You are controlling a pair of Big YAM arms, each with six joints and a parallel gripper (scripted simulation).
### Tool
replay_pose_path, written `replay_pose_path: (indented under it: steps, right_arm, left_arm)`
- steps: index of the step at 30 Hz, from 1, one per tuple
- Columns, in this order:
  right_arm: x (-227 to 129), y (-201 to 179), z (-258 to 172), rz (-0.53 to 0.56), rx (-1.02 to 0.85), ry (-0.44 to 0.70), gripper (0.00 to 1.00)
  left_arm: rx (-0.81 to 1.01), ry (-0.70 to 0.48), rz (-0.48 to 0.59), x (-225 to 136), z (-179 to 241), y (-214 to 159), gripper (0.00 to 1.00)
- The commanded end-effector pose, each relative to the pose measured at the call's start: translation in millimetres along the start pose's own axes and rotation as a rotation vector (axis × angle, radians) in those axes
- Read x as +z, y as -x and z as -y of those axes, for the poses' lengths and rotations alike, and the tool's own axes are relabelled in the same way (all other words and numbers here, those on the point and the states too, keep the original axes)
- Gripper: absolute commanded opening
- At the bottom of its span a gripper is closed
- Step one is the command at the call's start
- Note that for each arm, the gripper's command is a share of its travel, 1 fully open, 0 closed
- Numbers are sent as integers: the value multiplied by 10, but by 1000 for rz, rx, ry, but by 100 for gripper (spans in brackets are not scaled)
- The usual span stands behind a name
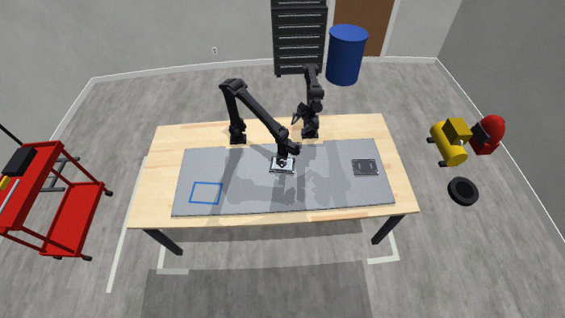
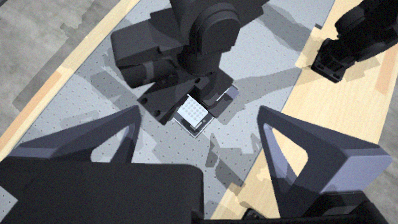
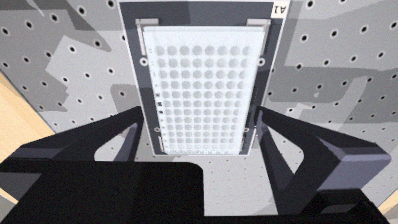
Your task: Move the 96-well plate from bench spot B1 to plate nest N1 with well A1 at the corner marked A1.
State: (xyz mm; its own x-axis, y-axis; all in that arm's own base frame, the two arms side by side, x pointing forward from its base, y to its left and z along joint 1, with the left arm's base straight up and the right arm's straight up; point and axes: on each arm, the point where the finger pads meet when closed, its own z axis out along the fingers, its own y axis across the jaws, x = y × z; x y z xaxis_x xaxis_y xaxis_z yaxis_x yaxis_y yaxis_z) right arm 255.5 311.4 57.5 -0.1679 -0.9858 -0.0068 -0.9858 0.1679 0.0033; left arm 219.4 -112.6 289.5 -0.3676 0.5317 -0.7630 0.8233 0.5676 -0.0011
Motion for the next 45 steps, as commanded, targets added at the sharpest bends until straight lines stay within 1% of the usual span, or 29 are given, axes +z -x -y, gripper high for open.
replay_pose_path:
  steps: [1, 3, 8, 10, 12, 14, 17, 19, 27, 29, 36, 38, 40, 43, 44, 45]
  right_arm:
    - [-396, 237, 116, 64, 6, -34, 100]
    - [-368, 199, 228, 50, 7, -27, 100]
    - [-766, 181, 275, 68, 7, -42, 100]
    - [-817, 119, 371, 72, 20, -57, 100]
    - [-817, 119, 371, 72, 20, -57, 100]
    - [-798, -20, 413, 65, 73, -68, 100]
    - [-1055, -119, 469, 133, 182, -121, 100]
    - [-1127, -205, 370, 172, 216, -138, 100]
    - [-1717, -358, 44, 395, 321, -199, 100]
    - [-1717, -358, 44, 395, 321, -199, 100]
    - [-2139, -590, -217, 599, 419, -225, 100]
    - [-2200, -657, -287, 648, 443, -225, 100]
    - [-2286, -724, -353, 700, 462, -226, 100]
    - [-2392, -817, -443, 770, 482, -226, 100]
    - [-2419, -844, -467, 789, 487, -226, 100]
    - [-2419, -844, -467, 789, 487, -226, 100]
  left_arm:
    - [20, 7, 15, -54, -34, 123, 100]
    - [20, 7, 15, -54, -34, 123, 100]
    - [20, 7, 15, -54, -34, 123, 100]
    - [20, 7, 15, -54, -34, 123, 100]
    - [20, 7, 15, -54, -34, 123, 100]
    - [20, 7, 15, -54, -34, 123, 100]
    - [20, 7, 15, -54, -34, 123, 100]
    - [20, 7, 15, -54, -34, 123, 100]
    - [20, 7, 15, -54, -34, 123, 100]
    - [20, 7, 15, -54, -34, 123, 100]
    - [20, 7, 15, -54, -34, 123, 100]
    - [63, 3, 20, -63, -51, 222, 100]
    - [99, -8, -1, 6, -88, 242, 100]
    - [153, -41, -80, 230, -163, 210, 100]
    - [172, -53, -112, 320, -187, 191, 100]
    - [172, -53, -112, 320, -187, 191, 100]
